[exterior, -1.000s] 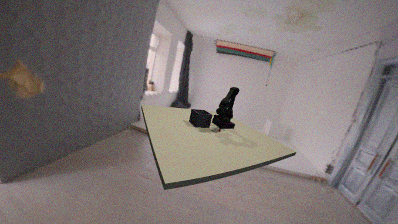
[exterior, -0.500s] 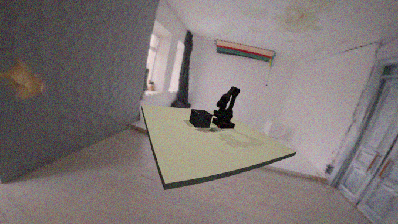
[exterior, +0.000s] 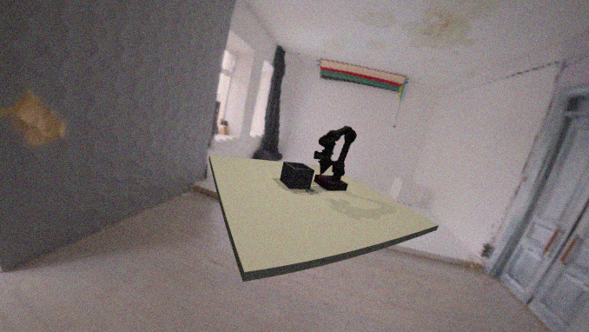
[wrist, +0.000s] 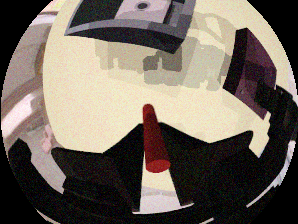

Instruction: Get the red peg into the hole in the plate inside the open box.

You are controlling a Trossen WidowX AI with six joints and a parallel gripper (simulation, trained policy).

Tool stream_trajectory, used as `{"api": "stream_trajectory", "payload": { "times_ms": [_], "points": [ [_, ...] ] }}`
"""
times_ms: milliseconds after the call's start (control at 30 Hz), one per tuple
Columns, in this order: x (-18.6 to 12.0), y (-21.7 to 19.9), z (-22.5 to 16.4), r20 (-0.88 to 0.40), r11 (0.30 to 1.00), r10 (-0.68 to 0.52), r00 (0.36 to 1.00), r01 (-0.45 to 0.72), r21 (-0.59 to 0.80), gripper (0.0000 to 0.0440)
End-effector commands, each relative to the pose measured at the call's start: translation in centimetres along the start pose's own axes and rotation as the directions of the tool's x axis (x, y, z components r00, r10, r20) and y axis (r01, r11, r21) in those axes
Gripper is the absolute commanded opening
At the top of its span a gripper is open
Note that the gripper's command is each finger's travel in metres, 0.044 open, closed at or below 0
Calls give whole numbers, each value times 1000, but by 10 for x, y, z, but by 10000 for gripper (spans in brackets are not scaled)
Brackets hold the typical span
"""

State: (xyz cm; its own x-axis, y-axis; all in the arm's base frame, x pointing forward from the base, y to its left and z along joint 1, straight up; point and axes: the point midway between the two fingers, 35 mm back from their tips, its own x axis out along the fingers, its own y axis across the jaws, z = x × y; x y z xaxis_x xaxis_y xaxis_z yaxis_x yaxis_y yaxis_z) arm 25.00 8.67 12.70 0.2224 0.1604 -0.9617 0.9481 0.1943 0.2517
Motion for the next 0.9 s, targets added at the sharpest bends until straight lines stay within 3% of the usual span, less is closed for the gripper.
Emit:
{"api": "stream_trajectory", "payload": {
  "times_ms": [0, 333, 867],
  "points": [
    [-12, 5, 9, 24, 1000, 16, 1000, -15, -10, 0],
    [-38, 14, 45, 98, 1000, 21, 995, -20, -8, 0],
    [-43, 13, 96, 154, 999, -43, 987, 40, 23, 0]
  ]
}}
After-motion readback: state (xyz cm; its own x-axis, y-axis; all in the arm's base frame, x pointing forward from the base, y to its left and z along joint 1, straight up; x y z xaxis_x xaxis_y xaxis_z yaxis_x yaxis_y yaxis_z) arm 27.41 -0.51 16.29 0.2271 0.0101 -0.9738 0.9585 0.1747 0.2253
